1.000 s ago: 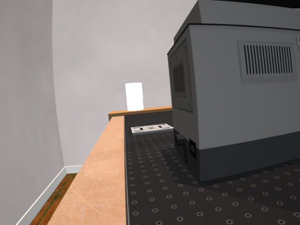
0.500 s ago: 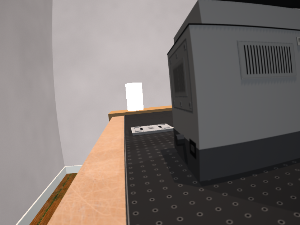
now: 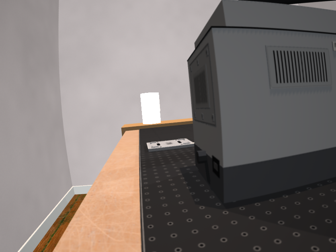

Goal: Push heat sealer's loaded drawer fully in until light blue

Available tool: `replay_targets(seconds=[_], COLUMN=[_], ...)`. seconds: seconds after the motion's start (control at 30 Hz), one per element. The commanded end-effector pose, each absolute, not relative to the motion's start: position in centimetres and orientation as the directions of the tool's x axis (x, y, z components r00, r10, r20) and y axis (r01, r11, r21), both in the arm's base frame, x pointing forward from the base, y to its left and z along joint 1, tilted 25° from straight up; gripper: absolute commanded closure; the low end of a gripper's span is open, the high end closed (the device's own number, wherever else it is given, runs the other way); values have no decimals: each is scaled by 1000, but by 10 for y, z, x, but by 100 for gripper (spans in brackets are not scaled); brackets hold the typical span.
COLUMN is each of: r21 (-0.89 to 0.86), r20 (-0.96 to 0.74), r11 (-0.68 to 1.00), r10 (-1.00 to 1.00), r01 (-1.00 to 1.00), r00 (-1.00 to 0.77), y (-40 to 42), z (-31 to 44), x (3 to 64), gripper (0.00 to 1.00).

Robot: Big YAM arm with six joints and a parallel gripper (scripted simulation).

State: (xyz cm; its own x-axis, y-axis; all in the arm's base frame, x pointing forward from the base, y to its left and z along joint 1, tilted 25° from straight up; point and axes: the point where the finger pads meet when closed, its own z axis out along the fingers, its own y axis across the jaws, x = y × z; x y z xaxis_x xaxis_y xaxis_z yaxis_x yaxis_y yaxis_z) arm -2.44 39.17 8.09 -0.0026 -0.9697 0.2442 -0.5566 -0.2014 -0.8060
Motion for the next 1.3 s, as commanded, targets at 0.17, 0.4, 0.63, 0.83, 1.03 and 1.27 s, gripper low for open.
replay_targets(seconds=[0.17,0.4,0.63,0.83,1.03,1.27], r21=[-812,-810,-810,-810,-810,-810], r20=[201,207,207,207,207,207], r11=[-159,-161,-161,-161,-161,-161], r10=[-980,-978,-978,-978,-978,-978], r01=[-562,-563,-563,-563,-563,-563], r00=[-13,-19,-19,-19,-19,-19], y=[412,407,407,407,407,407], z=[101,106,106,106,106,106], x=[-56,-55,-55,-55,-55,-55], gripper=[70,70,70,70,70,70])
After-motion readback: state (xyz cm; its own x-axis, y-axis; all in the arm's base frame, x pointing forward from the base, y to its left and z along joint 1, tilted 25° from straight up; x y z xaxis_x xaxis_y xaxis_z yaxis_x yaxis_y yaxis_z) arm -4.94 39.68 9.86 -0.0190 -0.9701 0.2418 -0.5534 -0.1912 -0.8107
